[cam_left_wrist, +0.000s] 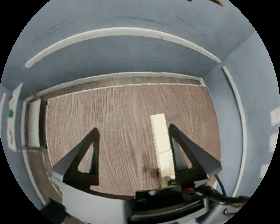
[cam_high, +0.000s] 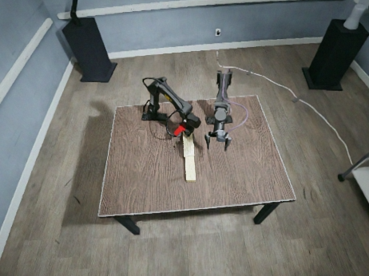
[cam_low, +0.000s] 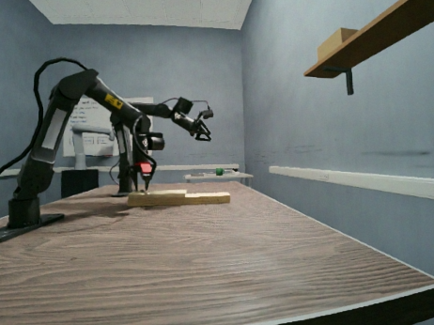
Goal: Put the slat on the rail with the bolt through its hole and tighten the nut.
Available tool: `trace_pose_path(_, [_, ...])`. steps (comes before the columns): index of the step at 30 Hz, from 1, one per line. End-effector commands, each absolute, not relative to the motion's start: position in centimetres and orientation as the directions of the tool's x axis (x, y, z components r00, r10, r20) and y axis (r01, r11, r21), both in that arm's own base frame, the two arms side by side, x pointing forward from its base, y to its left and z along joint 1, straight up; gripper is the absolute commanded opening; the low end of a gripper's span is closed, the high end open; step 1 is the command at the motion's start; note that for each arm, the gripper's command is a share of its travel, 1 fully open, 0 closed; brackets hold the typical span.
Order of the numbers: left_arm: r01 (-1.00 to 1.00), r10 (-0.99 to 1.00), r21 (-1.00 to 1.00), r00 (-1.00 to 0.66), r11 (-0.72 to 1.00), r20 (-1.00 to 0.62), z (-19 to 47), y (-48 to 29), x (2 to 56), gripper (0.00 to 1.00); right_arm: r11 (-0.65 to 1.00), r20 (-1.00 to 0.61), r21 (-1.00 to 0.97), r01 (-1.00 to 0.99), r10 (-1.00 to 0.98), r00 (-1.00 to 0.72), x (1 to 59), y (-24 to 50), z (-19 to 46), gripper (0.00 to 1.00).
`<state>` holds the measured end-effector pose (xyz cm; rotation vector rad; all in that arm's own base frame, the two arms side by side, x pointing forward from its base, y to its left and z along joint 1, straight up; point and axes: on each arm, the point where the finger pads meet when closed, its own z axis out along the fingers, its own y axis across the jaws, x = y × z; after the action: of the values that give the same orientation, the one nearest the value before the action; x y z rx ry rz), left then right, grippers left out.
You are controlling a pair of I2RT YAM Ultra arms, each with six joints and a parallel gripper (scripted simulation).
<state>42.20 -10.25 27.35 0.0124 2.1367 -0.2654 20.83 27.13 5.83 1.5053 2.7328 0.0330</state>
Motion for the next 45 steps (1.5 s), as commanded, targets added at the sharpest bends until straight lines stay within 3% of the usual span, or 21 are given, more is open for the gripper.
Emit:
trace_pose_path(1, [0.120,-0.106,-0.218,-0.595,0.968,-0.797,27.2,-11.9,42.2,1.00,0.534,-0.005,0.039,0.845,0.845,-0.534,20.9,27.3,6.1,0.34])
trace_pose_path(25, [0.082,-0.055,-0.240,-0.855,0.967,-0.515,19.1,-18.8,39.4,1.00,0.534,-0.005,0.039,0.845,0.845,-0.534,20.9,27.3,6.1,0.34])
trace_pose_path(45, [0.040,-0.005,-0.168,-0.965,0.985,-0.262,13.8,-22.9,35.1,1.00,0.534,-0.005,0.039,0.845,0.845,-0.534,20.9,27.3,6.1,0.34])
